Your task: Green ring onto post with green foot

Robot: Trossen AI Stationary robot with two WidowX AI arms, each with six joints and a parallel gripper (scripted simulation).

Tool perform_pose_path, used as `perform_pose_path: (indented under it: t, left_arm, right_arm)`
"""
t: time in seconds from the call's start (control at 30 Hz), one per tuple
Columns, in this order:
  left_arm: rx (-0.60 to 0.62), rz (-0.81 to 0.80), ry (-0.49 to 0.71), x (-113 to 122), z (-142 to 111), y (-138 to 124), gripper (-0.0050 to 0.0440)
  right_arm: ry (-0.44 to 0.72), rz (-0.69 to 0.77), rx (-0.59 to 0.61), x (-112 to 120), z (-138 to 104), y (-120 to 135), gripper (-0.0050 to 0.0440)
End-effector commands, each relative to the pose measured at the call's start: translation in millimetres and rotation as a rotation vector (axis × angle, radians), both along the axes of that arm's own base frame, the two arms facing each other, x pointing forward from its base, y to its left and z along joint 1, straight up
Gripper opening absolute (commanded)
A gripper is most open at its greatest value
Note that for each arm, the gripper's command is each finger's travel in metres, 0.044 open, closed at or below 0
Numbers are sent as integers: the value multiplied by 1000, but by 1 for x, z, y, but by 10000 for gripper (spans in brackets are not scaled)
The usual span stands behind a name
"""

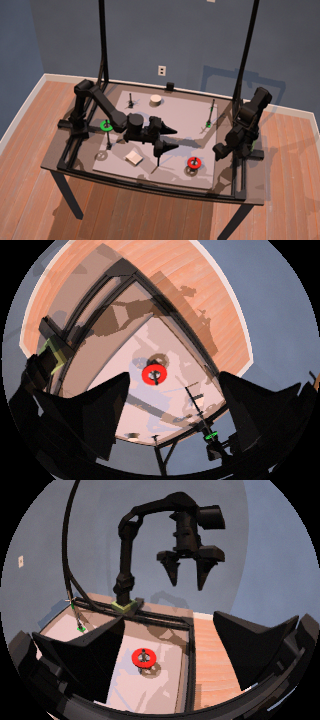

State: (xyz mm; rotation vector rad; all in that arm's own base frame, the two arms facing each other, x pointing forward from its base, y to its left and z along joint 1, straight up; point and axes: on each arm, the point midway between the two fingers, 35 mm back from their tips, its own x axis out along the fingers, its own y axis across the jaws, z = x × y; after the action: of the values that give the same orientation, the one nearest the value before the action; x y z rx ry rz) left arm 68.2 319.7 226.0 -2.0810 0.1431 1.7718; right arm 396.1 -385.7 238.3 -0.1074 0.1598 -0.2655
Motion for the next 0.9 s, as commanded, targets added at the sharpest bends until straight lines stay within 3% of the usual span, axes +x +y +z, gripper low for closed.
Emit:
perform_pose_path:
  t: [0.0,0.57,0.7,0.87]
  left_arm:
    - [0,0,0,0,0,0,400]
    - [9,-14,1,2,0,0,400]
    - [187,-293,20,51,3,-3,400]
    - [357,-542,31,96,9,-15,400]
  right_arm:
    - [0,0,0,0,0,0,400]
    - [3,4,12,2,-1,3,400]
    - [80,64,226,41,-14,71,400]
    - [182,106,408,63,-27,140,400]
